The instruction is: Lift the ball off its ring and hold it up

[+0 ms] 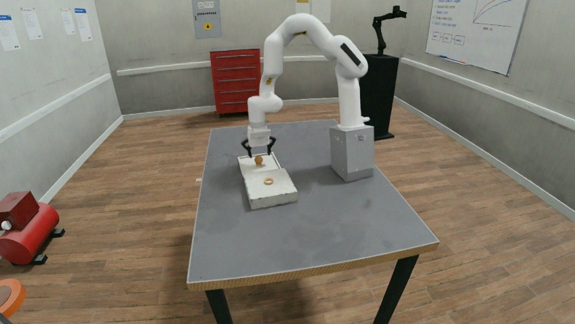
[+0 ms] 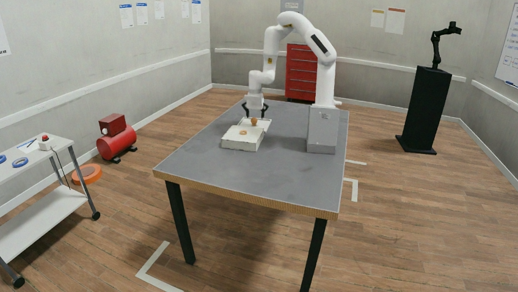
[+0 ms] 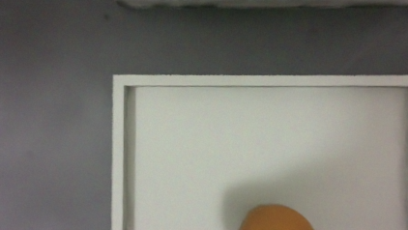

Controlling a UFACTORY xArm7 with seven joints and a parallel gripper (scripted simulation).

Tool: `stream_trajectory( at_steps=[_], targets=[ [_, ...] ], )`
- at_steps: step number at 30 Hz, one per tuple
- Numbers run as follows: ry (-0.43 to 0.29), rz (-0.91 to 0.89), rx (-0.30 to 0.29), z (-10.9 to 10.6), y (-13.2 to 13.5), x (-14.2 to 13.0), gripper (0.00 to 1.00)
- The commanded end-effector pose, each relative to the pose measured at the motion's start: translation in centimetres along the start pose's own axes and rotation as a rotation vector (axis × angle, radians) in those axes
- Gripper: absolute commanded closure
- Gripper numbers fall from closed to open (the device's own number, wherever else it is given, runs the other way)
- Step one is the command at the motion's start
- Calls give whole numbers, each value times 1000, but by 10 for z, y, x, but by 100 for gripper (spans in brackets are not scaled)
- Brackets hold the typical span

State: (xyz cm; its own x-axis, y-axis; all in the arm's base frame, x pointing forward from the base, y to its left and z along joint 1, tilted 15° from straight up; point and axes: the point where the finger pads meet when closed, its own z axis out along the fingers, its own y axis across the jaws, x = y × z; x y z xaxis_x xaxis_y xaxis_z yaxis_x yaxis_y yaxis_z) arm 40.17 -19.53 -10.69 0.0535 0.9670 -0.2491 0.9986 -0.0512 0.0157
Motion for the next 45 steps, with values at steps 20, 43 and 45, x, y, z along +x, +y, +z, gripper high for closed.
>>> stream_trajectory(
  at_steps=[20,43,45],
  targets=[
    [-2,1,-11,26,9,-1,100],
    [-2,1,-11,-53,9,-1,100],
    [-2,1,-11,-53,9,-1,100]
  ],
)
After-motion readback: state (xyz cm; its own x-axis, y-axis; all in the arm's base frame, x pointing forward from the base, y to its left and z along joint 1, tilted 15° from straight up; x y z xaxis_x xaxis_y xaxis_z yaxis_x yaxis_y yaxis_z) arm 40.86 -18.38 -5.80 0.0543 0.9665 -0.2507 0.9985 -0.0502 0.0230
